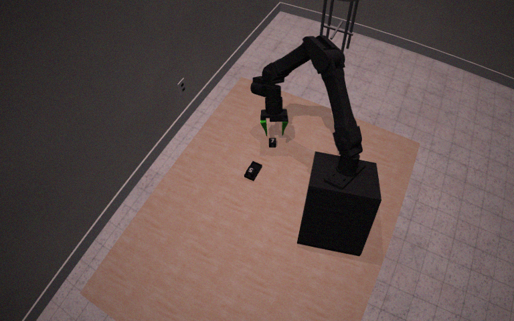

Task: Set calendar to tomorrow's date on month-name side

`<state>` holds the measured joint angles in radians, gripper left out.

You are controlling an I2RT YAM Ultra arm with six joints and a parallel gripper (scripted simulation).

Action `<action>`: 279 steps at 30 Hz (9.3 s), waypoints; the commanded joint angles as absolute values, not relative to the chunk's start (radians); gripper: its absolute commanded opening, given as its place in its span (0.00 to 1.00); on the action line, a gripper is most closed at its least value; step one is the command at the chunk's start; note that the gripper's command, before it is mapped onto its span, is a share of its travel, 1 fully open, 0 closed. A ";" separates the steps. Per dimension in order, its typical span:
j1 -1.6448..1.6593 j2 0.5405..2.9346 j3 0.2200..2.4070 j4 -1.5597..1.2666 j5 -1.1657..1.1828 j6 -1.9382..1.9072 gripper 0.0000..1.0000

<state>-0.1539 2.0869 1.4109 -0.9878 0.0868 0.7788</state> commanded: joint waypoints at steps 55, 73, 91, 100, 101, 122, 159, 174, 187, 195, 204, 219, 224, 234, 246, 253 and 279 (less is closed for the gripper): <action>0.026 1.866 1.058 -0.551 0.428 0.882 0.45; 0.026 1.866 1.058 -0.551 0.428 0.882 0.45; 0.025 1.867 1.057 -0.549 0.428 0.882 0.45; 0.022 1.874 1.055 -0.538 0.427 0.878 0.45; 0.021 1.876 1.054 -0.536 0.427 0.877 0.45; -0.012 1.944 1.036 -0.435 0.420 0.842 0.45; -0.039 2.005 1.028 -0.355 0.414 0.813 0.45; -0.039 2.005 1.028 -0.355 0.414 0.813 0.45; -0.039 2.005 1.028 -0.355 0.414 0.813 0.45; -0.038 2.005 1.028 -0.355 0.414 0.813 0.45; -0.038 2.004 1.026 -0.354 0.414 0.814 0.45; -0.038 2.004 1.026 -0.354 0.414 0.814 0.45; -0.038 2.004 1.026 -0.354 0.414 0.814 0.45; -0.038 2.004 1.026 -0.354 0.414 0.814 0.45; -0.033 1.990 1.027 -0.370 0.416 0.819 0.45; -0.010 1.939 1.034 -0.439 0.421 0.844 0.45; 0.120 1.846 0.870 -0.256 0.645 0.895 0.45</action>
<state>0.0990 1.8675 0.8845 -0.3565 0.5587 0.8883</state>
